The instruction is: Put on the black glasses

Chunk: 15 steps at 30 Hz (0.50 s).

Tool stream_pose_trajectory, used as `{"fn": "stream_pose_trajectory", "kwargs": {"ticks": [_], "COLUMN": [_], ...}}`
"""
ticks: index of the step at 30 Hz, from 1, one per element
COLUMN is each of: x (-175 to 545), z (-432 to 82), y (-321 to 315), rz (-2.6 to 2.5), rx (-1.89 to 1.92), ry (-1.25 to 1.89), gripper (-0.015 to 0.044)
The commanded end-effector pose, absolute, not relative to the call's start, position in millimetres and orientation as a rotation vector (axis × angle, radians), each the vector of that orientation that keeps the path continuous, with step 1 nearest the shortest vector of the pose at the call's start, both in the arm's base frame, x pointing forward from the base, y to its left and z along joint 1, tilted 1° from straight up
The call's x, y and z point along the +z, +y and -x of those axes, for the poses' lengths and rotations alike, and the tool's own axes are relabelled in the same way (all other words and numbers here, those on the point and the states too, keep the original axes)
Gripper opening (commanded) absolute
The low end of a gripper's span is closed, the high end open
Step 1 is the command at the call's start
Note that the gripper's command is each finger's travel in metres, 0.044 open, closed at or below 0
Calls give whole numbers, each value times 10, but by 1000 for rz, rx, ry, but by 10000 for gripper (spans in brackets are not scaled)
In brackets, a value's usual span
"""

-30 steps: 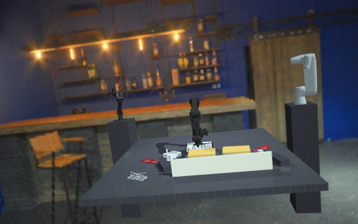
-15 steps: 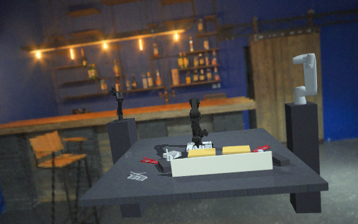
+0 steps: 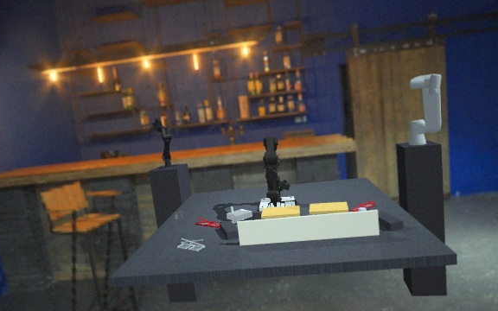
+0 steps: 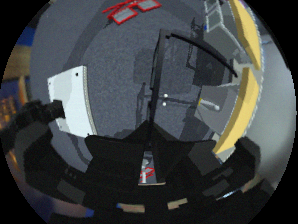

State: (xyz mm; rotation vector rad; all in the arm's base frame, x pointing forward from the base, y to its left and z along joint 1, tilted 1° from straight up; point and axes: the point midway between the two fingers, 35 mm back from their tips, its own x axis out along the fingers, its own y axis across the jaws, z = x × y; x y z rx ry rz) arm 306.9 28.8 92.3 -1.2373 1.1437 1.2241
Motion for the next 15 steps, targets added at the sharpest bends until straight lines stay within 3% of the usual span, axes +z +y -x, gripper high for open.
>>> {"fn": "stream_pose_trajectory", "kwargs": {"ticks": [1, 15], "x": [926, 936], "z": [-3147, -3343], "y": [297, 306], "rz": [1234, 1235], "rx": [1229, 1228], "ry": [1140, 1139], "gripper": [0, 0]}}
